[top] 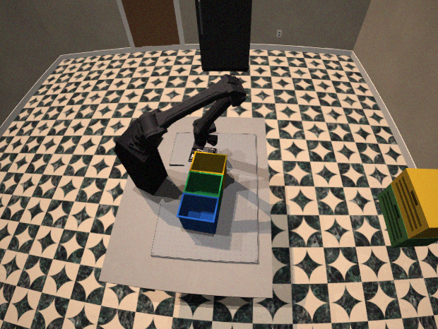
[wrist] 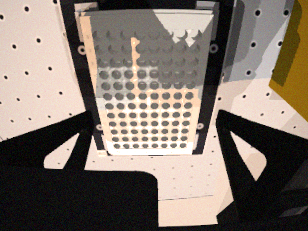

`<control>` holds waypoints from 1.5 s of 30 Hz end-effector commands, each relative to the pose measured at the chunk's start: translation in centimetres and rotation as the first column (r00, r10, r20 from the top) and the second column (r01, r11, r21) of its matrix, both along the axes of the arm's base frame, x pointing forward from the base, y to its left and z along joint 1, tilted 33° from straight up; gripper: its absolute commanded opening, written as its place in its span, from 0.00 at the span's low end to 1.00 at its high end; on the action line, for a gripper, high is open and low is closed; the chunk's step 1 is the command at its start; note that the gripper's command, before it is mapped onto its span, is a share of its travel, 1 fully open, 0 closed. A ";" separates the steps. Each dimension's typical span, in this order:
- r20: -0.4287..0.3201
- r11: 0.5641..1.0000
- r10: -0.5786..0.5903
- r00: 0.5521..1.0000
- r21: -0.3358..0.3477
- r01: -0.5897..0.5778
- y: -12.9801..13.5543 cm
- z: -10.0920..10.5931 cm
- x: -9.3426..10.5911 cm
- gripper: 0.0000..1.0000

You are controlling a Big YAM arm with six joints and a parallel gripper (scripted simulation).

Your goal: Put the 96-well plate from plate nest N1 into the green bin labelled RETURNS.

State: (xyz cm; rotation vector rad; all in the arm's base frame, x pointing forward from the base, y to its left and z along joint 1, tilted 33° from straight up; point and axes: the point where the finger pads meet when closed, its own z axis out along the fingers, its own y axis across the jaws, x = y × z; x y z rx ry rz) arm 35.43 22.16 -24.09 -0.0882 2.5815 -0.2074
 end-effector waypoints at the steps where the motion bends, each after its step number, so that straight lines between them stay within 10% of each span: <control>1: 0.011 1.000 0.005 1.000 0.008 -0.005 0.1 -0.2 0.9 1.00; 45: 0.035 0.999 0.020 0.999 0.026 -0.021 1.2 -1.0 2.6 1.00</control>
